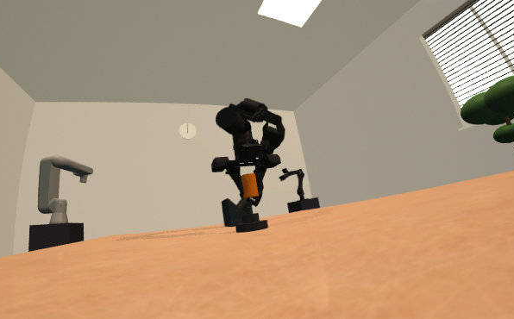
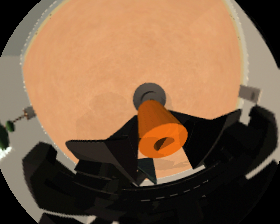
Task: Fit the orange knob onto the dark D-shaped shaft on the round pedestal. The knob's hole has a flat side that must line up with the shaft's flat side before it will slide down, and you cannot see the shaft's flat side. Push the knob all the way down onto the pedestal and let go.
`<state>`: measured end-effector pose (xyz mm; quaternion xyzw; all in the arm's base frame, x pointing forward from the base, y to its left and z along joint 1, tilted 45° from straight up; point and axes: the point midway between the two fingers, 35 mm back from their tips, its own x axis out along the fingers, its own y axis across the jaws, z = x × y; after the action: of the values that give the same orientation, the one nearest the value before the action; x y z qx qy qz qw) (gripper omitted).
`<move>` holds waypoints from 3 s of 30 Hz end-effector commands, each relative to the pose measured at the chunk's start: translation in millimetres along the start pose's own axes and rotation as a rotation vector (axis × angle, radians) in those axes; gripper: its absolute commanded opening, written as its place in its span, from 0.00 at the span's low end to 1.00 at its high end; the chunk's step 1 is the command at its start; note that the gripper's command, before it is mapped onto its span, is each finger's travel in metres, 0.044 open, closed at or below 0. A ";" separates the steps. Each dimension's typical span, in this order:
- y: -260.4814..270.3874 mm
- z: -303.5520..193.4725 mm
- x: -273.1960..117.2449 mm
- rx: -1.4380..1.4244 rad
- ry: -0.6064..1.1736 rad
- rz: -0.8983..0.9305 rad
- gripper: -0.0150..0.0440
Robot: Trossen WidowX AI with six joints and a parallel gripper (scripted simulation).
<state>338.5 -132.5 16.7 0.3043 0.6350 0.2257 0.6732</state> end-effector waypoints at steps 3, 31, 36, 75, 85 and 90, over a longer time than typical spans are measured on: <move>-10.6 1.4 1.6 -0.005 -0.002 -0.004 0.25; -11.3 2.2 26.8 -0.011 -0.002 -0.003 0.25; -10.8 1.8 26.8 -0.011 -0.002 -0.003 0.25; -9.8 -0.3 23.7 -0.221 -0.002 -0.003 0.25; -9.9 0.9 23.6 -0.221 -0.002 -0.003 0.25; -9.5 1.4 21.7 -0.276 -0.002 -0.003 0.25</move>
<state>340.1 -121.6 -7.6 0.2230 0.6055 0.2992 0.7029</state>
